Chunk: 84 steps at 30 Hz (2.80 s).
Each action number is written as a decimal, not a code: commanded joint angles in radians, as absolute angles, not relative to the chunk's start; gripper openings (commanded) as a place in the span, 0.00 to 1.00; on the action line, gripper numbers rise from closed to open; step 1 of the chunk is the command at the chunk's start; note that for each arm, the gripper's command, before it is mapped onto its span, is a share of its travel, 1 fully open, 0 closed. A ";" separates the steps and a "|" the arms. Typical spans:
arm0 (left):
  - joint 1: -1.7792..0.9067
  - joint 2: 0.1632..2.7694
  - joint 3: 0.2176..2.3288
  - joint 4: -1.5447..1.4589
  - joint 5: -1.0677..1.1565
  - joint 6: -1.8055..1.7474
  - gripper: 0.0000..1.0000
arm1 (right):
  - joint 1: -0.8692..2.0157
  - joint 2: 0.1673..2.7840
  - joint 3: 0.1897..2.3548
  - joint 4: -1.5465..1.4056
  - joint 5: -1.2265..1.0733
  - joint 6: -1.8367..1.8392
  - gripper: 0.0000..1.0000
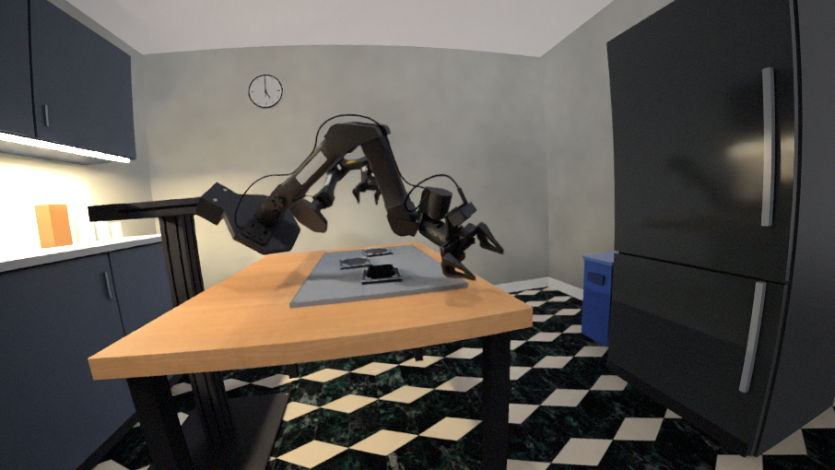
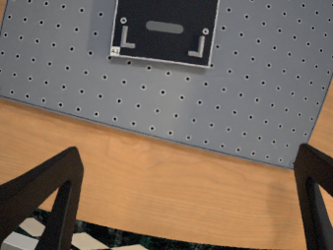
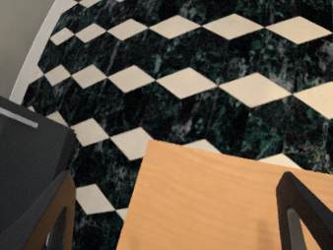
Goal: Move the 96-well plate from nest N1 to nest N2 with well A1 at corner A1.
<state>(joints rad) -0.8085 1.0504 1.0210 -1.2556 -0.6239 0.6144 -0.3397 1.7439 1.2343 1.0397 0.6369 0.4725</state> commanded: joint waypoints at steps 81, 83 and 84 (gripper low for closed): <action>-1.396 2.248 0.449 1.301 -0.511 0.588 1.00 | -0.403 0.895 0.267 0.283 -0.484 -1.073 1.00; -1.405 2.276 0.439 1.334 -0.509 0.591 1.00 | -0.371 0.868 0.277 0.205 -0.456 -1.125 1.00; -1.405 2.276 0.439 1.334 -0.509 0.591 1.00 | -0.371 0.868 0.277 0.205 -0.456 -1.125 1.00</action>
